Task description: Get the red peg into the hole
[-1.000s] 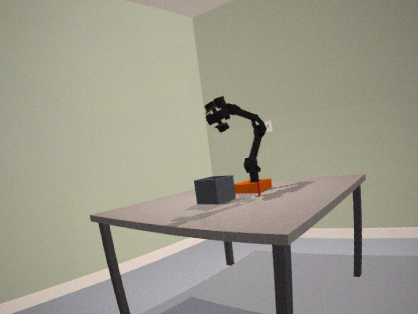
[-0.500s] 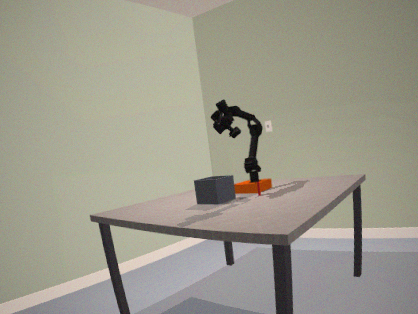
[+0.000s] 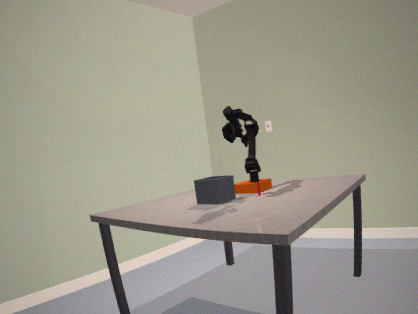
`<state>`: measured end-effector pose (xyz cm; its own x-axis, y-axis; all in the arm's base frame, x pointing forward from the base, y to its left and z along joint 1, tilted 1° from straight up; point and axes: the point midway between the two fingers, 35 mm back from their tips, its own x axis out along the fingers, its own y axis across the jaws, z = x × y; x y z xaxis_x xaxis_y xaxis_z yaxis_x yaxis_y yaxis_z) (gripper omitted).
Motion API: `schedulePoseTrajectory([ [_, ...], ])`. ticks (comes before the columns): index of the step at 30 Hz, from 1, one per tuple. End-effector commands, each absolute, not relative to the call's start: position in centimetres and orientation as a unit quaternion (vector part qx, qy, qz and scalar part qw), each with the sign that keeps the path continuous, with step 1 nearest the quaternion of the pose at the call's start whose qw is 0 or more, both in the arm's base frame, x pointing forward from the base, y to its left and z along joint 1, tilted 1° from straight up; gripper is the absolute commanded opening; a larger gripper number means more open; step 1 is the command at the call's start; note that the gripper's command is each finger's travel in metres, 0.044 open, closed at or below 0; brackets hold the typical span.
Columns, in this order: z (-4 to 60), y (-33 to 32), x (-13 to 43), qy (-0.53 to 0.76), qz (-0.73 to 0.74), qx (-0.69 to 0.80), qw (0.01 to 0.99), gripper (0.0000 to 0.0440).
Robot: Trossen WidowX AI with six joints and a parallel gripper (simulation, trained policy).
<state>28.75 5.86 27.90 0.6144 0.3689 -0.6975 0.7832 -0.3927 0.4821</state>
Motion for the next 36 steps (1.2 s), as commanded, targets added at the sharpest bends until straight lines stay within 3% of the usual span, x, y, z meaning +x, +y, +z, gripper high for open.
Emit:
schedulePoseTrajectory([
  [1, 26.1, 7.2, 27.9, 0.39, -0.276, 0.779, 0.405, 0.0434],
  [17, 18.9, 11.1, 23.2, 0.495, -0.385, 0.663, 0.409, 0.044],
  [36, 11.5, 11.1, 19.3, 0.559, -0.46, 0.513, 0.46, 0.044],
])
